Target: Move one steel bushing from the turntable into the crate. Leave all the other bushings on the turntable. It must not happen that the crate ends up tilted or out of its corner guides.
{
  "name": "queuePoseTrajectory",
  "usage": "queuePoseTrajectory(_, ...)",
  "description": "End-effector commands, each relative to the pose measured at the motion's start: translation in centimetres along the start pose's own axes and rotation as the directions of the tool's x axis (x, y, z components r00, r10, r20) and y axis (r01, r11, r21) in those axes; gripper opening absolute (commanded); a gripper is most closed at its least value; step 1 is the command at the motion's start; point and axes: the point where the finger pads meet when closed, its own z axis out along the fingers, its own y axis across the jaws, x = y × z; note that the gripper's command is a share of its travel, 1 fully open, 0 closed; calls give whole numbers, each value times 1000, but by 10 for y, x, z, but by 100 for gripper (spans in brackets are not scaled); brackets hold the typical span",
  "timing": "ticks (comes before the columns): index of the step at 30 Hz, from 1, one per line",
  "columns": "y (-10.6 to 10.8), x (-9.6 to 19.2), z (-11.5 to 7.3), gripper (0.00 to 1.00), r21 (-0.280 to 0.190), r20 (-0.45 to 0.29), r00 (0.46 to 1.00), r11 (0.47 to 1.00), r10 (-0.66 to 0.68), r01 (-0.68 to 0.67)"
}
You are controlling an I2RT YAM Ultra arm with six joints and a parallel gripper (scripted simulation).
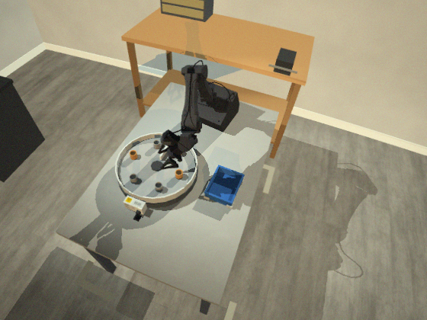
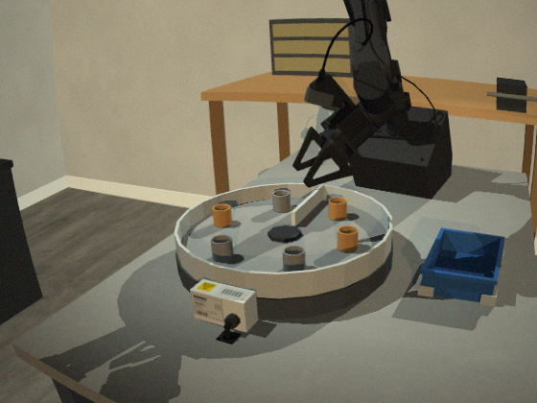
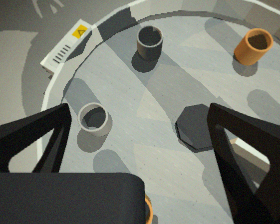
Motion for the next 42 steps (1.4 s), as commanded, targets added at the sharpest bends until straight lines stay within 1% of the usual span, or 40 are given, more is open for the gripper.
queuePoseTrajectory(1, 2, -5, -2, 100, -7, 7, 1000, 1000, 13, -13)
queuePoseTrajectory(18, 1, -6, -2, 100, -7, 6, 1000, 1000, 11, -11)
queuePoseTrajectory(19, -2, -8, 0, 100, -1, 0, 1000, 1000, 3, -3)
queuePoseTrajectory(21, -3, -20, 0, 100, -10, -5, 1000, 1000, 7, -7)
queuePoseTrajectory(24, -21, -23, 13, 100, 4, -76, 995, 998, -63, 64)
queuePoseTrajectory(27, -52, -25, 27, 100, 11, -192, 970, 988, -149, 154)
queuePoseTrajectory(31, -70, -26, 31, 100, 9, -255, 949, 981, -183, 191)
queuePoseTrajectory(32, -71, -17, 36, 100, 17, -272, 942, 978, -195, 207)
queuePoseTrajectory(34, -71, -17, 36, 100, 17, -272, 942, 978, -195, 207)
queuePoseTrajectory(35, -86, -23, 35, 100, 5, -322, 923, 974, -212, 226)
queuePoseTrajectory(37, -105, -26, 33, 100, -9, -383, 895, 970, -230, 245)
queuePoseTrajectory(39, -107, -26, 32, 100, -11, -393, 890, 969, -232, 248)
queuePoseTrajectory(40, -124, -26, 30, 100, -26, -452, 858, 965, -244, 260)
queuePoseTrajectory(42, -124, -26, 29, 100, -26, -454, 857, 965, -244, 261)
